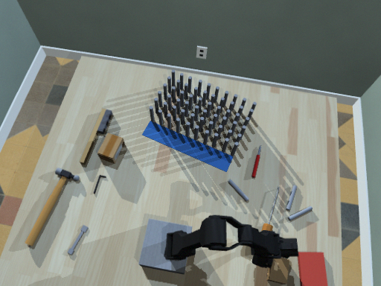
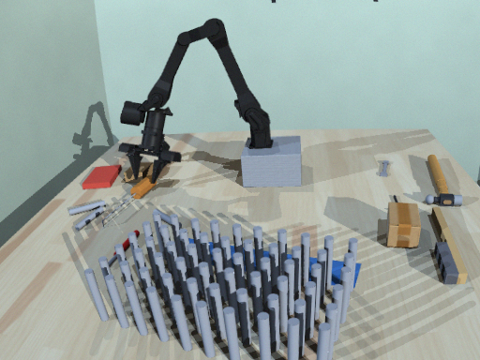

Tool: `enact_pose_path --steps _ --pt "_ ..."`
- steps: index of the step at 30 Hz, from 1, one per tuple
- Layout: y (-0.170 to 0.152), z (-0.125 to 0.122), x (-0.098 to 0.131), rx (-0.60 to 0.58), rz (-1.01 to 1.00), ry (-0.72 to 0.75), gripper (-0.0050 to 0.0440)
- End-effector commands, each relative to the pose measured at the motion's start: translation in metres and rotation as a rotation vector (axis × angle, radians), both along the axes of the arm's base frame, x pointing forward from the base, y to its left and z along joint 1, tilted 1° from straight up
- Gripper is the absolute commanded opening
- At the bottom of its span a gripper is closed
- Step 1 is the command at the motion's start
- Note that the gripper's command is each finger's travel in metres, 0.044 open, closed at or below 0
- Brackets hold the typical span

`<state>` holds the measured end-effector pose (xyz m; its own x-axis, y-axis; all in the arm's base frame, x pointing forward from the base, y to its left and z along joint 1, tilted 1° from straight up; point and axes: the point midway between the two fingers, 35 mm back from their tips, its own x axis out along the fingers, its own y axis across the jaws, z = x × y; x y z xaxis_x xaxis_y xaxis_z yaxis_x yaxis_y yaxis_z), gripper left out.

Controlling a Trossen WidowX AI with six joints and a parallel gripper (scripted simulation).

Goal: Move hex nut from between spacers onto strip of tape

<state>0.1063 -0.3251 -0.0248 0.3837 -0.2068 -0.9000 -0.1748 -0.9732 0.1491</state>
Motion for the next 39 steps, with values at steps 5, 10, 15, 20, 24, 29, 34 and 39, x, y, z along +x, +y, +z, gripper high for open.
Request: enact_pose_path --steps 5,10,15,20,24,29,34,39 --pt "-0.005 0.022 -0.004 -0.041 0.000 -0.008 0.0280" --pt "-0.002 0.029 -0.007 -0.041 0.000 -0.008 0.0280" --pt "-0.001 0.032 -0.009 -0.041 0.000 -0.007 0.0280" --pt "-0.007 0.042 -0.006 -0.055 0.005 -0.008 0.0280" --pt "-0.012 0.073 -0.002 -0.067 0.022 -0.005 0.0280" --pt "-0.018 0.128 0.005 -0.090 0.012 -0.009 0.0280" --pt "-0.009 0.158 0.008 -0.061 0.000 -0.008 0.0280" --pt "-0.006 0.165 0.009 -0.046 -0.003 -0.008 0.0280"
